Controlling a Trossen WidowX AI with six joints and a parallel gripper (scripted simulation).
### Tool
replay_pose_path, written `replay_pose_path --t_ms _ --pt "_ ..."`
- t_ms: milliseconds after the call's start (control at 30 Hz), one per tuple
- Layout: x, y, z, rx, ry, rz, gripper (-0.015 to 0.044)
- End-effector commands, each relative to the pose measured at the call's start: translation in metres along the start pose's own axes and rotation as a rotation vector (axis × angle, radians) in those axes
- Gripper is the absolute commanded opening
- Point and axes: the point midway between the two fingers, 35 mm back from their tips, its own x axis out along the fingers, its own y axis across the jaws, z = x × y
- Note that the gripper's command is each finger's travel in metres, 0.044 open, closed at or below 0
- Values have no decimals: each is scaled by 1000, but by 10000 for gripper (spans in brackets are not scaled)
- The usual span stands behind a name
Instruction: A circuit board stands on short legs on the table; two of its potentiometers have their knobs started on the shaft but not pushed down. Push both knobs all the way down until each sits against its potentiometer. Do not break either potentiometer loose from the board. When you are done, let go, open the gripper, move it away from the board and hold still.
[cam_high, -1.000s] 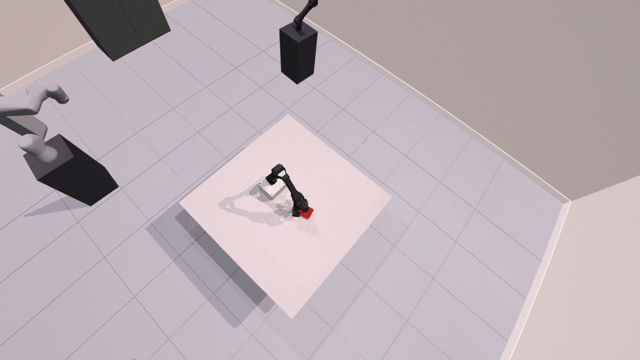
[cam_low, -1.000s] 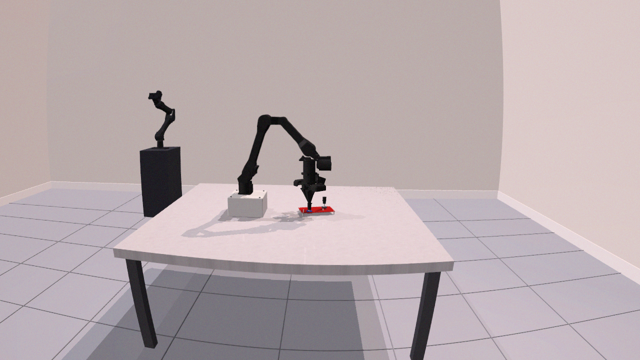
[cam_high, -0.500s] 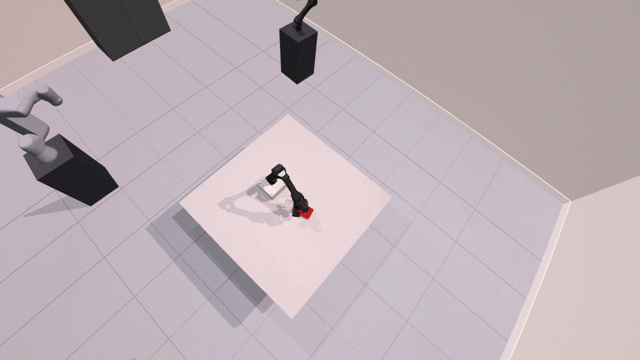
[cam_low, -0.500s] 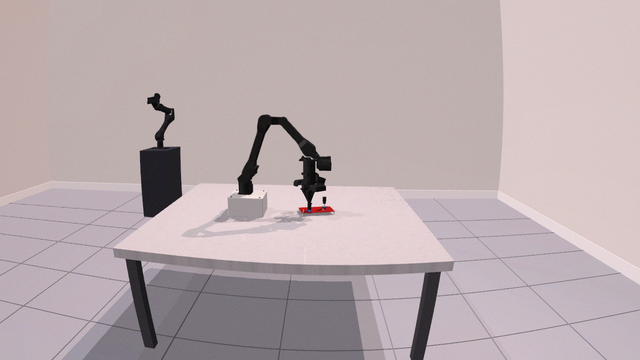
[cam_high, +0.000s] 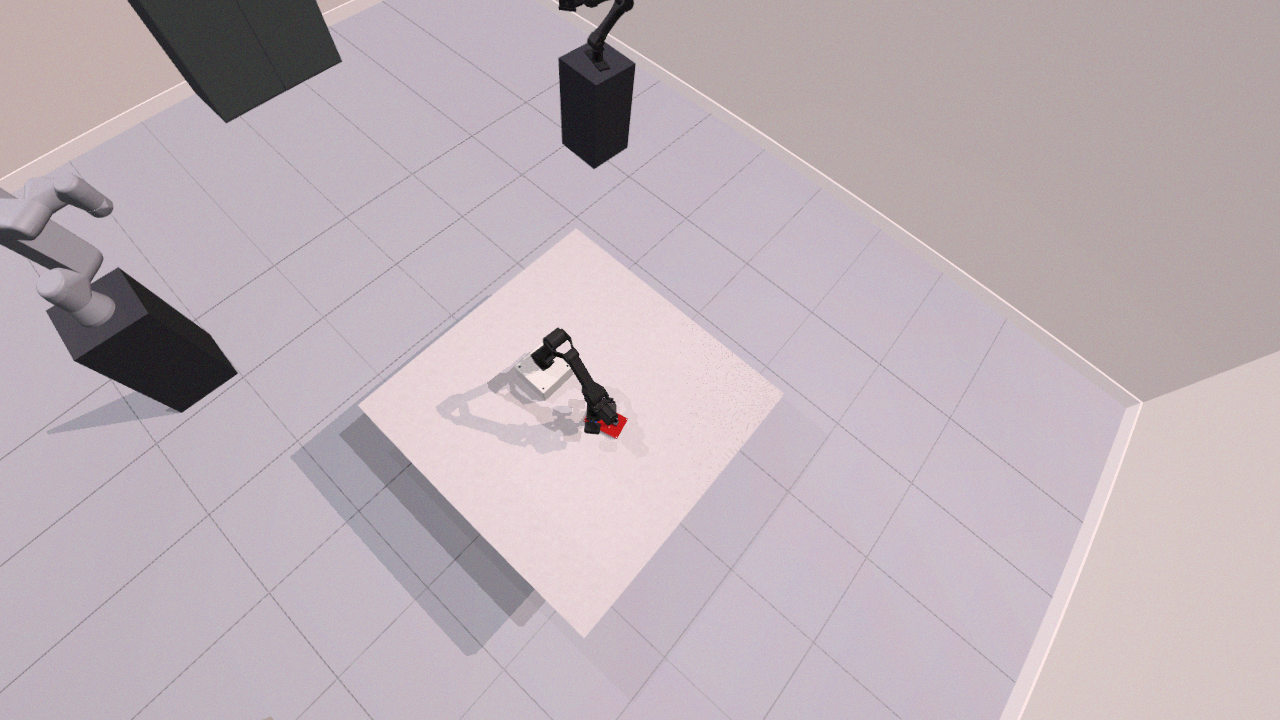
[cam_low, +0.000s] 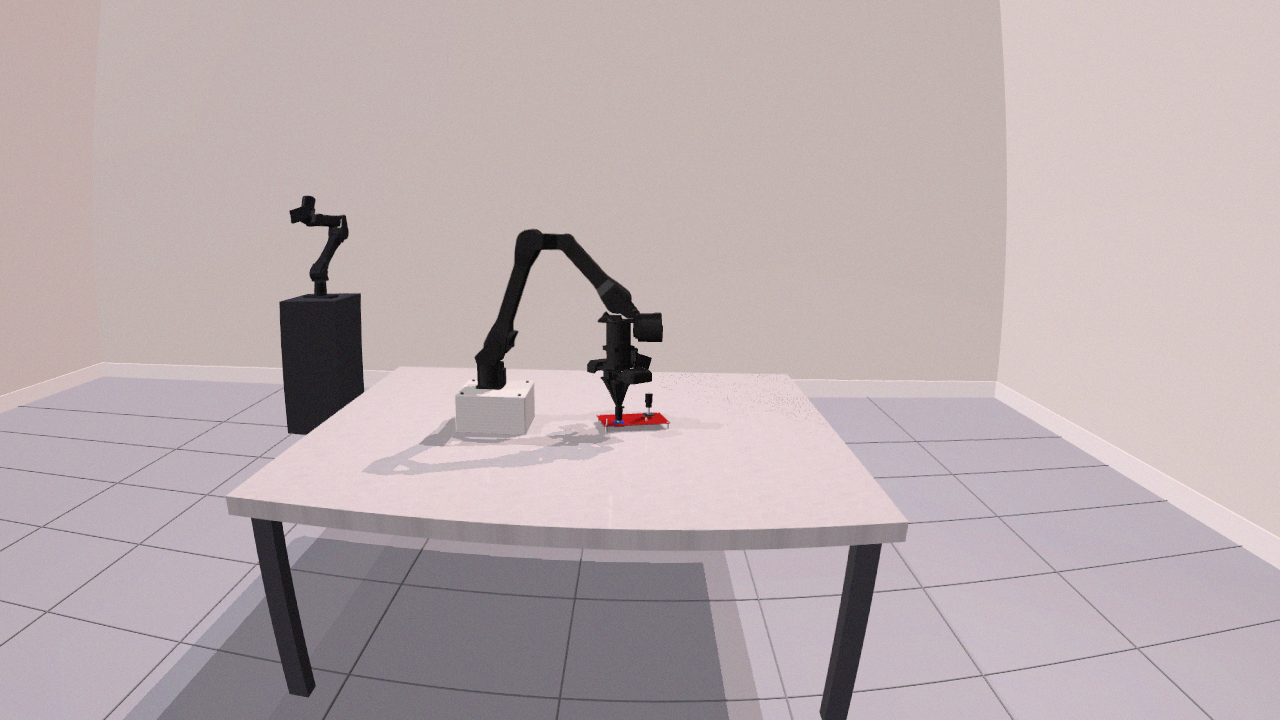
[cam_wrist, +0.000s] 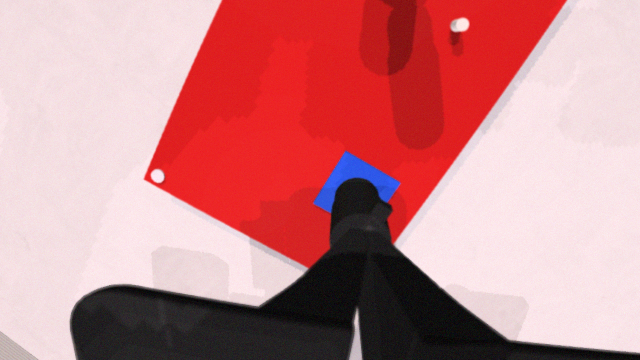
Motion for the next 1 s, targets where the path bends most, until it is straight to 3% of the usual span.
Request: replay_pose_path --t_ms 0,967 --pt "12 -1 2 5 0 5 0" --pt "-20 -2 3 5 0 5 0"
